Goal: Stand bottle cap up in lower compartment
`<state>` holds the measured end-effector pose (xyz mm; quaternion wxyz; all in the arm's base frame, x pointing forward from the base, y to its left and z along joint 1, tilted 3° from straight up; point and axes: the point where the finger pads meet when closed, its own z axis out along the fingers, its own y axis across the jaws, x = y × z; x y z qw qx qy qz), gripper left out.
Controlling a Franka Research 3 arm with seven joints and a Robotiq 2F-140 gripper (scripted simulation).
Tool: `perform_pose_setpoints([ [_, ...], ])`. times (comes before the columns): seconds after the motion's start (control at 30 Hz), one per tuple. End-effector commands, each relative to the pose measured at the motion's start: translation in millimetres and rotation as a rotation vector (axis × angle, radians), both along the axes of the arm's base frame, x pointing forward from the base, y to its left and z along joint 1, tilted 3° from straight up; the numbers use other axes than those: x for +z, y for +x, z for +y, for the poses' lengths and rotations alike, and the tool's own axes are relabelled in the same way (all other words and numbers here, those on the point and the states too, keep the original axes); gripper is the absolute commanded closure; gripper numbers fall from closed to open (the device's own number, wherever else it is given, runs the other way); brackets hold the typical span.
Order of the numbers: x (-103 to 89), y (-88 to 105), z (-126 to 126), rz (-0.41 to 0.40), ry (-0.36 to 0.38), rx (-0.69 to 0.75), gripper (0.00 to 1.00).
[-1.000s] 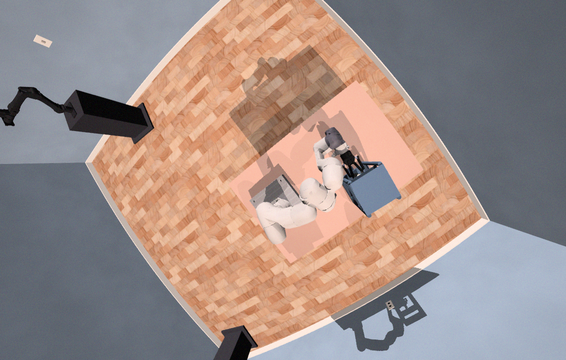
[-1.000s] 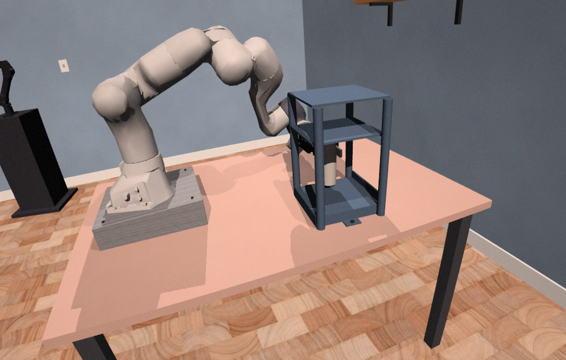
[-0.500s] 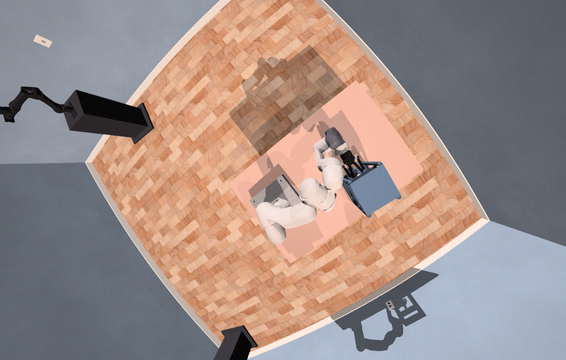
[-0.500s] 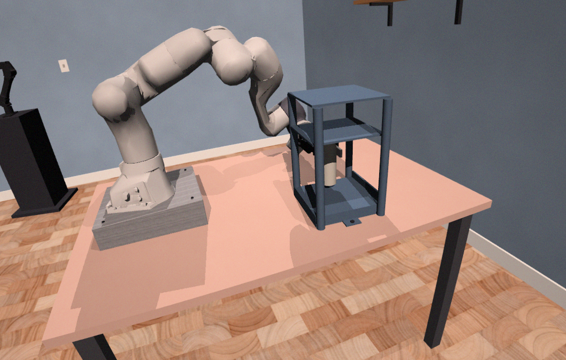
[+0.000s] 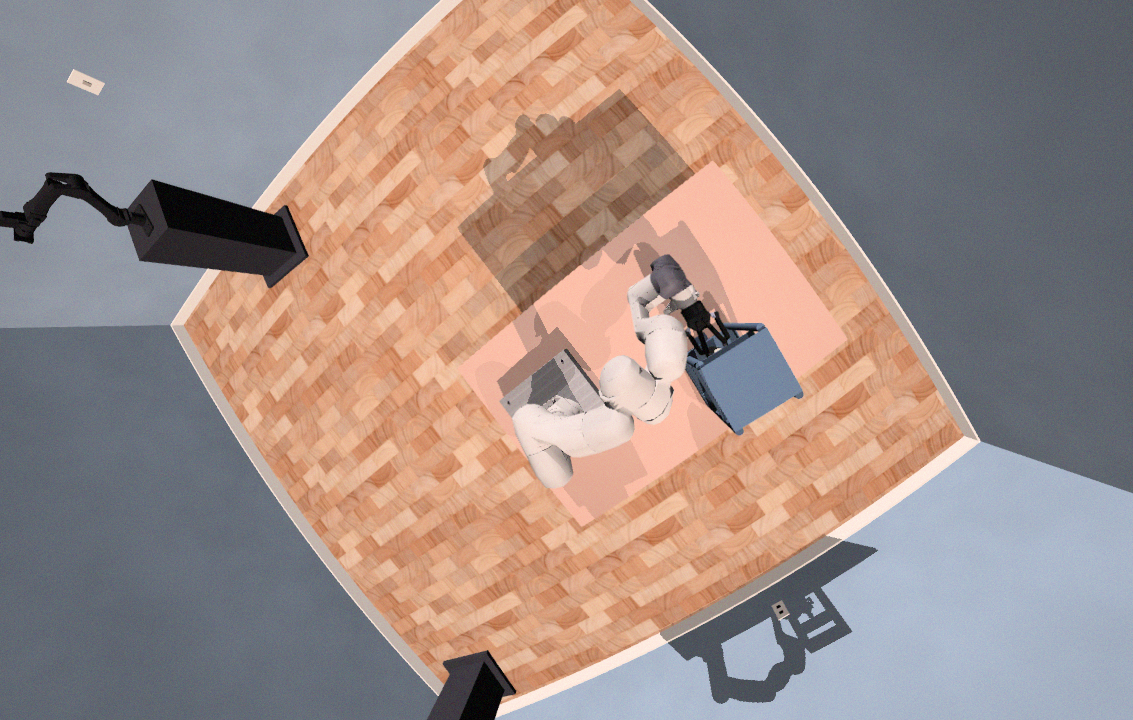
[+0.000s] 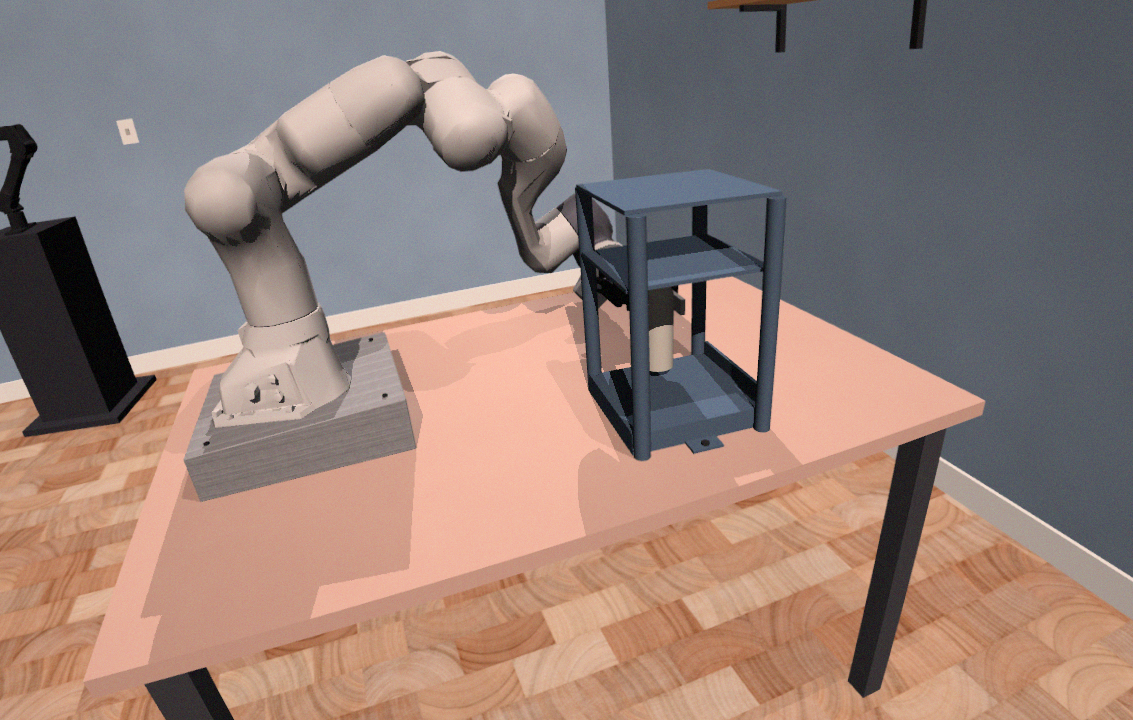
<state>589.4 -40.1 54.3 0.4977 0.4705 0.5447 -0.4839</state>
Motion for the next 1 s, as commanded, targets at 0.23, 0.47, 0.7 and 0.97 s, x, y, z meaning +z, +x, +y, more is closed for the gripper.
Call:
perform_pose_setpoints([
  [0.23,3.0,1.7,-2.1,-0.012,-0.004,0.000,1.00],
  [0.47,2.9,2.5,-3.2,-0.012,-0.004,0.000,1.00],
  [0.7,2.8,2.6,-3.4,-0.012,-0.004,0.000,1.00],
  [0.97,-6.1,2.2,-3.1,-0.012,-0.004,0.000,1.00],
])
